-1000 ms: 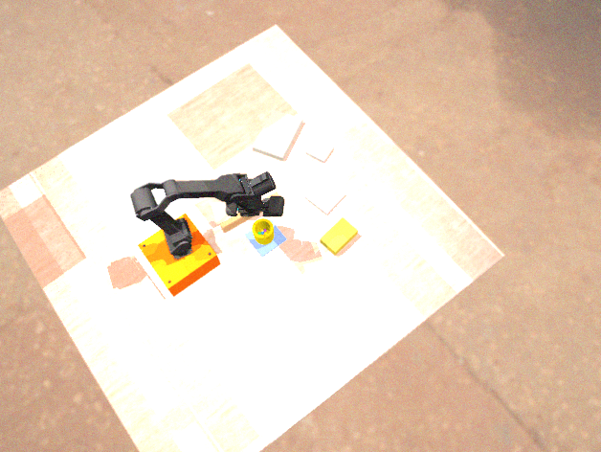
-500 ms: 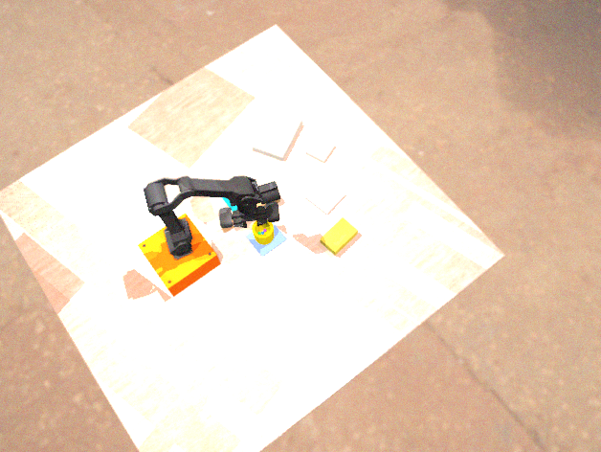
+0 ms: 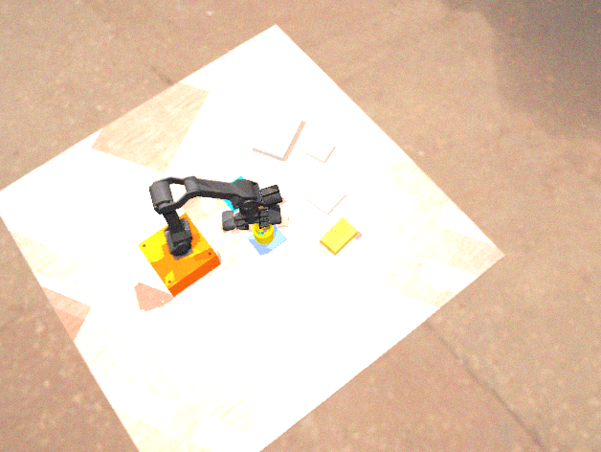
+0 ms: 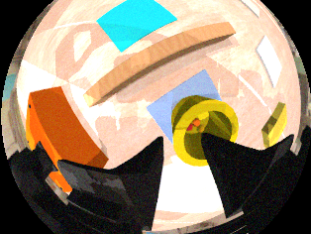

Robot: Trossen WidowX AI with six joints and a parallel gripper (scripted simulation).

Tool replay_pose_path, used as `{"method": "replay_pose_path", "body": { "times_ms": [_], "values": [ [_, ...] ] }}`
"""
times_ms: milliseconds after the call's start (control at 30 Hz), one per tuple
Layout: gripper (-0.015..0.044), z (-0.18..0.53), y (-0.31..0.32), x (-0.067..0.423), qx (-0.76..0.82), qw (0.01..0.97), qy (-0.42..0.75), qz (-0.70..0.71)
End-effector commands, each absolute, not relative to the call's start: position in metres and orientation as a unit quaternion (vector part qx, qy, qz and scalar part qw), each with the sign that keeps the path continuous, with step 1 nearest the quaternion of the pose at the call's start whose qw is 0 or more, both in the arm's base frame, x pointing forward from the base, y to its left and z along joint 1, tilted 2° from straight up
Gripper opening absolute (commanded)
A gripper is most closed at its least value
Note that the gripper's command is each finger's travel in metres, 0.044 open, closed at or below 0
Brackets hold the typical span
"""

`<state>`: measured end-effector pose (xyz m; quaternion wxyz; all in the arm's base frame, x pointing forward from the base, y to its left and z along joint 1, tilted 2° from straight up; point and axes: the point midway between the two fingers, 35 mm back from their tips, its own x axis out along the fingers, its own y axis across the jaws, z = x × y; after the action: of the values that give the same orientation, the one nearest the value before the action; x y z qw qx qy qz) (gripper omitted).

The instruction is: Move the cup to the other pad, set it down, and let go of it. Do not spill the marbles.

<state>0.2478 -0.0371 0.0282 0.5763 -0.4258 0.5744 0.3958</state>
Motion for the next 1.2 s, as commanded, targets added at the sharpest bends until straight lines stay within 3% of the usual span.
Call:
{"method": "replay_pose_path", "body": {
  "times_ms": [0,833,1167],
  "values": [
    [0.0167,0.019,-0.038,0.246,-0.426,0.572,0.577,0.398],
    [0.0167,-0.01,-0.04,0.244,-0.426,0.572,0.577,0.398],
    [0.01,-0.009,-0.039,0.246,-0.425,0.575,0.576,0.397]
  ]
}}
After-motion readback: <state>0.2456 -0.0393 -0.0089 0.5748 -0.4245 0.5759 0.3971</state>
